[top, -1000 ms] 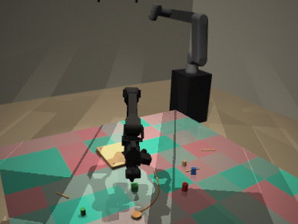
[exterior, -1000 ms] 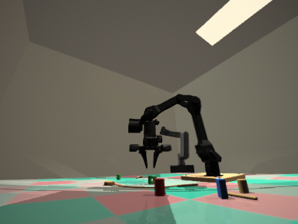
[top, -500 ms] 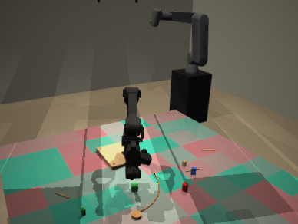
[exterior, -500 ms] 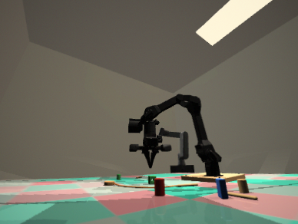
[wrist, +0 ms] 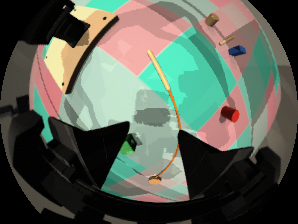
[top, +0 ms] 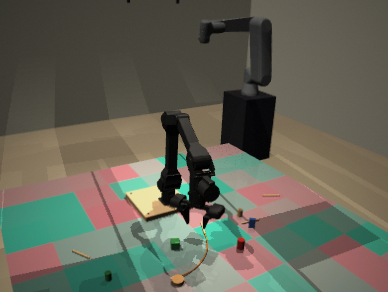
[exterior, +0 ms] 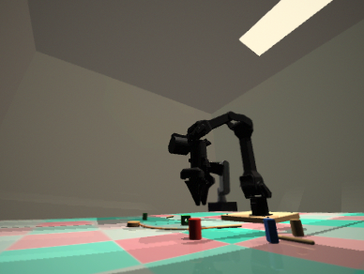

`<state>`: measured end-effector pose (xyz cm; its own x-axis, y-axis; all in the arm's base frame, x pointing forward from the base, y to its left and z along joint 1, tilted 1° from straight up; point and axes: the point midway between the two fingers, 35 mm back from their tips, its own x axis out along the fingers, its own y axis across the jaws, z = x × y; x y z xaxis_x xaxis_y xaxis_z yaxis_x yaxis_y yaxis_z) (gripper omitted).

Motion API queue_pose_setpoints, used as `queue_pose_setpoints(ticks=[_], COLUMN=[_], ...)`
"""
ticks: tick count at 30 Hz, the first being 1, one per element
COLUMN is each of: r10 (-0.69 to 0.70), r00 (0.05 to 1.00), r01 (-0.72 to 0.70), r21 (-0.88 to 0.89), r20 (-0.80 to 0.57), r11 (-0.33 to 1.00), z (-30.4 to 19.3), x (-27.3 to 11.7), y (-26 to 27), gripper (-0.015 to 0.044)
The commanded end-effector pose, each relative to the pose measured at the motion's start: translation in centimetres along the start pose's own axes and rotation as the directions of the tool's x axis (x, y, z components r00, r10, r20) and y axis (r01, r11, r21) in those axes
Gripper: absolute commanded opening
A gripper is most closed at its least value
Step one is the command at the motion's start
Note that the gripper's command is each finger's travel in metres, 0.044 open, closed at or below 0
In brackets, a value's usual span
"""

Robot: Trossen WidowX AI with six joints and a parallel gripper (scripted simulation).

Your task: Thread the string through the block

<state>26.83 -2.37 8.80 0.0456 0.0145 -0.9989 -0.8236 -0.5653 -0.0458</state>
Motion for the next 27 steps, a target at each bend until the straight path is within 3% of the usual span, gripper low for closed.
queue_pose_setpoints(ticks=[1, 3, 11, 23, 27], r10=[-0.001, -0.001, -0.001, -0.001, -0.001], r00=[1.0, 1.0, 1.0, 1.0, 1.0], r01=[0.005, 0.005, 0.005, 0.005, 0.005], r21=[-0.578, -0.578, -0.578, -0.578, -0.578], r20=[0.007, 0.007, 0.007, 0.007, 0.007], r11=[0.816, 0.816, 0.816, 0.816, 0.816], z=[5.39, 5.39, 5.39, 5.39, 5.39], x=[0.07, 0.07, 0.07, 0.07, 0.07], y=[-1.24, -1.24, -1.24, -1.24, -1.24], gripper=[0.0394, 0.044, 0.044, 0.0125, 0.0123])
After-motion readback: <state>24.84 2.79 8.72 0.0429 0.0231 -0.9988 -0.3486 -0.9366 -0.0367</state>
